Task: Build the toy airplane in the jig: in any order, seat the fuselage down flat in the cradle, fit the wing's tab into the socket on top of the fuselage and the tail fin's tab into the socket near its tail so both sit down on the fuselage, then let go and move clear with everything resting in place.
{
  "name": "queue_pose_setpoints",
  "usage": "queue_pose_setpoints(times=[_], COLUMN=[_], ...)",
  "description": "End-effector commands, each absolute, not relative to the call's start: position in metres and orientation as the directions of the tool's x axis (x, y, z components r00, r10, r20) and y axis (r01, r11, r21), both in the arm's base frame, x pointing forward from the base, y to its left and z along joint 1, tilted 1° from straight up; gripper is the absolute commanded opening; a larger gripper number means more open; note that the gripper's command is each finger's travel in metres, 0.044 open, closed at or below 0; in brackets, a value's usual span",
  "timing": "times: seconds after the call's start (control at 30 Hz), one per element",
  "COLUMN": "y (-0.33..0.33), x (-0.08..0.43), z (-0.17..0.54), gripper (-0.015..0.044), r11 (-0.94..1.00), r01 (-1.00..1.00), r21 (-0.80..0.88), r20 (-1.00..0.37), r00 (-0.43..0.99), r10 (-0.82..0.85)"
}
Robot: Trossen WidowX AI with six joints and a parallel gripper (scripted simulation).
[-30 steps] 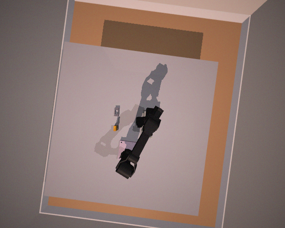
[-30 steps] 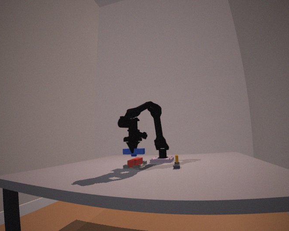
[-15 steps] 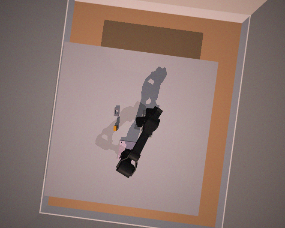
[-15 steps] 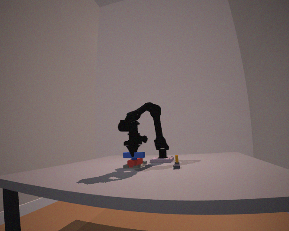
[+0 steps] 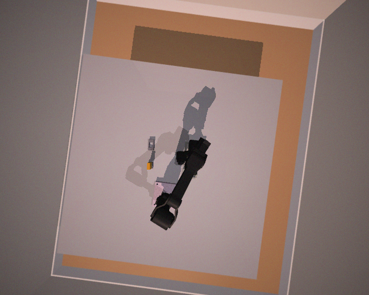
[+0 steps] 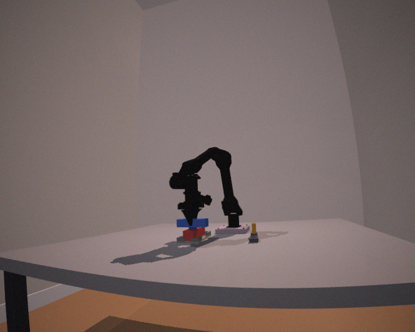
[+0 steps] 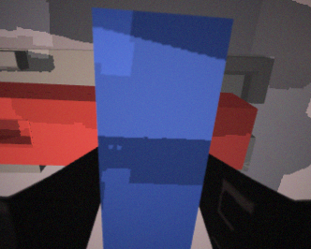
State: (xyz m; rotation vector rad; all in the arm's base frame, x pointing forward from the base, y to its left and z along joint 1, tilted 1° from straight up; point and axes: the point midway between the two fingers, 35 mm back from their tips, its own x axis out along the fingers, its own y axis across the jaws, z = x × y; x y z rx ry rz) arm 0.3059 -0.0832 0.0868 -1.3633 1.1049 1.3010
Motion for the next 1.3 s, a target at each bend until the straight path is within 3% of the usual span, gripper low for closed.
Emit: queue_pose_setpoints(times=[0.0, 0.33, 0.57, 0.8, 1.0, 1.13, 1.27], y=[-0.083, -0.083, -0.083, -0.083, -0.084, -0.084, -0.084], x=[0.306, 0.306, 0.306, 0.303, 0.305, 0.306, 0.306], z=[0.087, 0.087, 0.090, 0.170, 0.173, 0.173, 0.173], gripper=[0.0176, 0.0438, 0.0440, 0.0440, 0.0440, 0.0440, 0.0440], r11=[-0.173, -0.173, -0.173, -0.175, -0.159, 0.167, 0.533], r01=[-0.984, -0.984, -0.984, -0.984, -0.986, -0.985, -0.845], r21=[-0.036, -0.036, -0.036, -0.038, -0.039, -0.042, -0.040], r20=[-0.999, -0.999, -0.999, -0.999, -0.999, -0.999, -0.999], r00=[0.038, 0.038, 0.038, 0.040, 0.041, 0.041, 0.041], r10=[-0.011, -0.011, -0.011, -0.009, -0.009, -0.009, -0.010])
